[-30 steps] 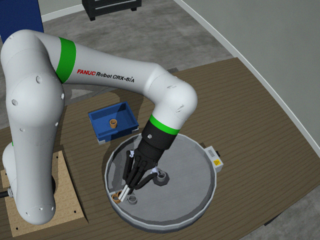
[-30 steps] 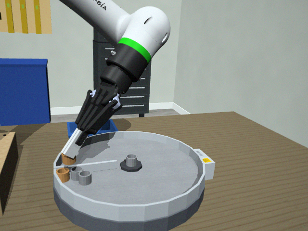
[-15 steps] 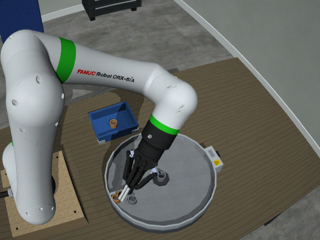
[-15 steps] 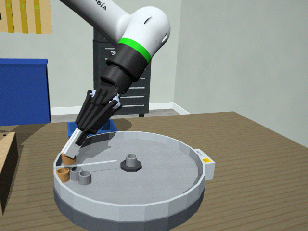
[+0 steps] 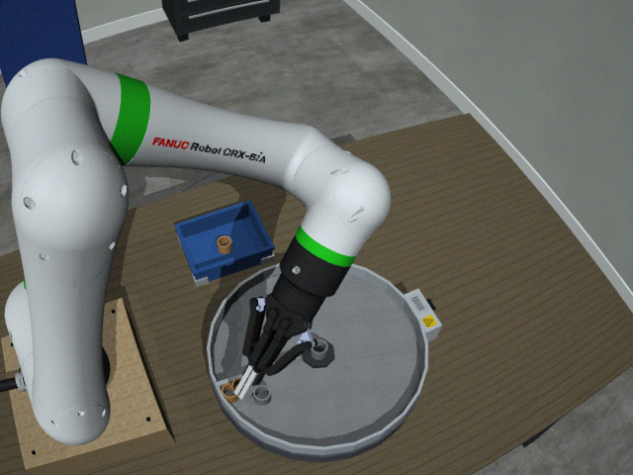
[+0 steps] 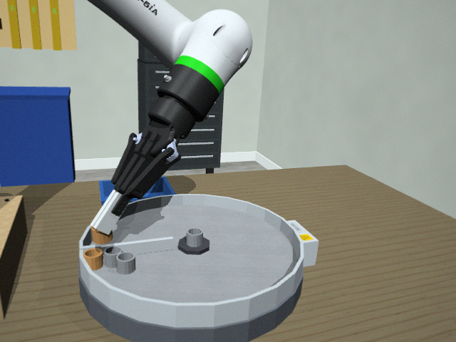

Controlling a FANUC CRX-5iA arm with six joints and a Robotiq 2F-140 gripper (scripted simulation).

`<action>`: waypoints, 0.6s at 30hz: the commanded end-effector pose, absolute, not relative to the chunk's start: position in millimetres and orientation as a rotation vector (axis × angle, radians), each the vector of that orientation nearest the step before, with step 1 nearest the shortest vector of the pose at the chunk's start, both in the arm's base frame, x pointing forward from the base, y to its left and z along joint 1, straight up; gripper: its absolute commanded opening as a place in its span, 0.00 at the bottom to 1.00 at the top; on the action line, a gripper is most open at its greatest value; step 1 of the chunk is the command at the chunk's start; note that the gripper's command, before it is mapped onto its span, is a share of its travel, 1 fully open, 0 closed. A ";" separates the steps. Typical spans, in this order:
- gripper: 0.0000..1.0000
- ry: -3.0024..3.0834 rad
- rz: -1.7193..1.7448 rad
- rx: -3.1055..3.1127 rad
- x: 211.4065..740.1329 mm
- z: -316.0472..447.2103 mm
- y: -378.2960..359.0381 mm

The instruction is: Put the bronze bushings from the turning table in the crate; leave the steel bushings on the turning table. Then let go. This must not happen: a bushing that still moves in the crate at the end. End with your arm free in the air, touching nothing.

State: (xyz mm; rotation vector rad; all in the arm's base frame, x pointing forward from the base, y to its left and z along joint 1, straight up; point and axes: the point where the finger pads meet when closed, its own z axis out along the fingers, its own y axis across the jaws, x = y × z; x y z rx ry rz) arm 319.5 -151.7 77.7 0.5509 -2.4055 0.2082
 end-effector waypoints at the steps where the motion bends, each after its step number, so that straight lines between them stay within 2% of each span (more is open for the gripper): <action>1: 0.00 -2.406 0.208 0.551 319.6 77.9 -151.7; 18: 0.00 -2.406 0.208 0.551 322.1 77.9 -122.1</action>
